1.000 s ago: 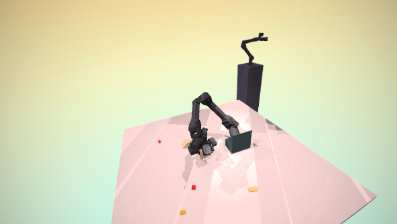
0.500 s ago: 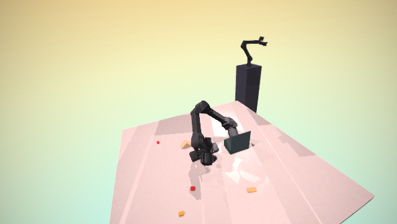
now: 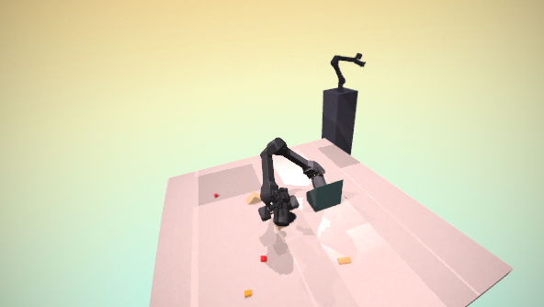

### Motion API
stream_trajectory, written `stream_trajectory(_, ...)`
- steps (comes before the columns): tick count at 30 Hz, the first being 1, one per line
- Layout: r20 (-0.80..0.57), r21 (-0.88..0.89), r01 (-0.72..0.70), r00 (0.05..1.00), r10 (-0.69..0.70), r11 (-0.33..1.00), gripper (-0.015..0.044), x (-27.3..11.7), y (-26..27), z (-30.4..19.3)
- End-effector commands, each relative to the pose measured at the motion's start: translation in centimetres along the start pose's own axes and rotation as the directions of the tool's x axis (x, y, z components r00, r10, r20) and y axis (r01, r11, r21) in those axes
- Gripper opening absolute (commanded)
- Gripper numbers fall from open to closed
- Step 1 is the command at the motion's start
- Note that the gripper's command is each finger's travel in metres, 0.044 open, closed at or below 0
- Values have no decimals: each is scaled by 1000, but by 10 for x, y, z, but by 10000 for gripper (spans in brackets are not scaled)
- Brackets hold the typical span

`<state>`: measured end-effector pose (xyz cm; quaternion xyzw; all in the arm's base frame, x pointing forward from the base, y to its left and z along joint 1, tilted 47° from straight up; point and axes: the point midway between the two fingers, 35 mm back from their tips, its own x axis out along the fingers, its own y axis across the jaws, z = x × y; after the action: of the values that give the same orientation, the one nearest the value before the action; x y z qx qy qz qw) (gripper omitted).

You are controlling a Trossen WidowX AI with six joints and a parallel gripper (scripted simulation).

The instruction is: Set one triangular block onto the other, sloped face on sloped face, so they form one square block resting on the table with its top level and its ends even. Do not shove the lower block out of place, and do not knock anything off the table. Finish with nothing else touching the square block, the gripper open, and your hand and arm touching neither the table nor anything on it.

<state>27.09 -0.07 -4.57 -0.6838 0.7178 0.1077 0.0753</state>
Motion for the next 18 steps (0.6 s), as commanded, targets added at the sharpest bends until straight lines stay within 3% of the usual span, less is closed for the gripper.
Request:
stream_trajectory(1, 1, -4, -2, 1000, 2, 1000, 440, 0, 0, 0)
stream_trajectory(8, 4, -7, 1, 1000, -1, 1000, 440, -2, 0, -1)
stream_trajectory(14, 88, -131, 115, 991, -104, 985, 440, -77, 2, -45)
stream_trajectory(18, 101, -149, 132, 988, -118, 980, 440, -87, 5, -52)
